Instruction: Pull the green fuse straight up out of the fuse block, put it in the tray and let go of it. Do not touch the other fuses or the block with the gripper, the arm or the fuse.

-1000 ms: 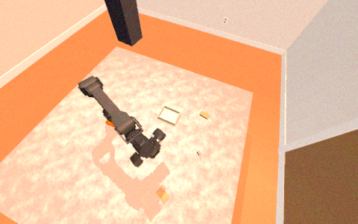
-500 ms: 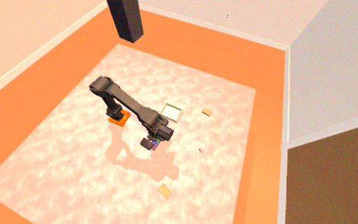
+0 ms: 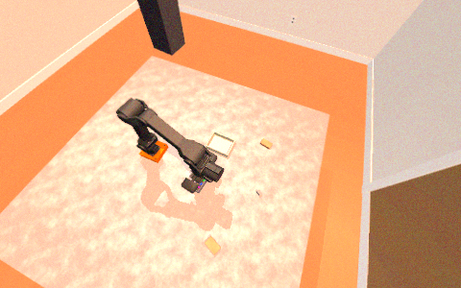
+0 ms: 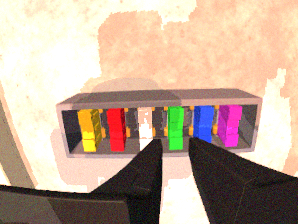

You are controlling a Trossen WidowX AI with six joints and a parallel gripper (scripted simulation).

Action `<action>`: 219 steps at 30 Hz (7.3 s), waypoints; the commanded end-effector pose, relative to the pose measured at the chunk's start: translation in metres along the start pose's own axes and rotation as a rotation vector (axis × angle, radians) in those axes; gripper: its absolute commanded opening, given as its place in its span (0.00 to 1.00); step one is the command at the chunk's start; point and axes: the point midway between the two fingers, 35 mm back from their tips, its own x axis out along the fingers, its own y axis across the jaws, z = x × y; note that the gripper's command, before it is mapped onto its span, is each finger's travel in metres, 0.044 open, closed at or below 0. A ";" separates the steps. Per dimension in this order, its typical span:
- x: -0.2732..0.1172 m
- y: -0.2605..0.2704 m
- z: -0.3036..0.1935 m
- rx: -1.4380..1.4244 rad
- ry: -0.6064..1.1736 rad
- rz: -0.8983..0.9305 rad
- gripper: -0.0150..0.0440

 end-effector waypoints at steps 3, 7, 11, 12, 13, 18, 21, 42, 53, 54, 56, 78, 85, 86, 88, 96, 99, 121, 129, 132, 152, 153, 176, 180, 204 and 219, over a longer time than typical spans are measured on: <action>0.007 -0.002 0.000 0.001 0.002 -0.006 0.38; 0.010 -0.002 -0.001 0.001 0.002 -0.007 0.38; 0.014 -0.003 -0.001 0.001 0.002 -0.007 0.38; 0.015 -0.003 -0.001 0.001 0.002 -0.007 0.38; 0.016 -0.003 -0.001 0.001 0.002 -0.007 0.38; 0.020 -0.004 -0.001 0.001 0.002 -0.007 0.38; 0.020 -0.004 -0.001 0.001 0.002 -0.007 0.38; 0.029 -0.004 -0.001 0.001 0.002 -0.007 0.38; 0.029 -0.003 -0.001 0.006 0.003 0.000 0.31; 0.029 -0.003 -0.001 0.006 0.003 0.000 0.30; 0.029 -0.003 -0.001 0.006 0.003 0.000 0.28; 0.021 -0.003 -0.001 0.005 0.003 -0.002 0.25; 0.017 -0.003 -0.001 0.004 0.003 -0.002 0.25; 0.017 -0.003 -0.001 0.004 0.003 -0.002 0.25; 0.016 -0.003 -0.001 0.004 0.003 -0.002 0.25; 0.012 -0.003 0.000 0.004 0.002 -0.003 0.25; 0.011 -0.003 0.000 0.004 0.002 -0.003 0.25; 0.000 -0.003 0.000 0.002 0.002 -0.005 0.25; -0.004 -0.003 -0.001 0.002 0.002 -0.006 0.25; -0.006 -0.003 -0.001 0.002 0.002 -0.006 0.25; -0.029 -0.003 -0.001 0.001 0.002 -0.007 0.25; -0.031 -0.003 -0.001 0.001 0.002 -0.007 0.25; -0.033 0.107 0.003 0.001 0.002 0.002 0.25; -0.033 0.131 -0.001 0.001 0.002 0.004 0.25; -0.024 0.214 -0.031 0.002 0.004 0.010 0.25; 0.000 0.214 -0.031 0.002 0.004 0.010 0.25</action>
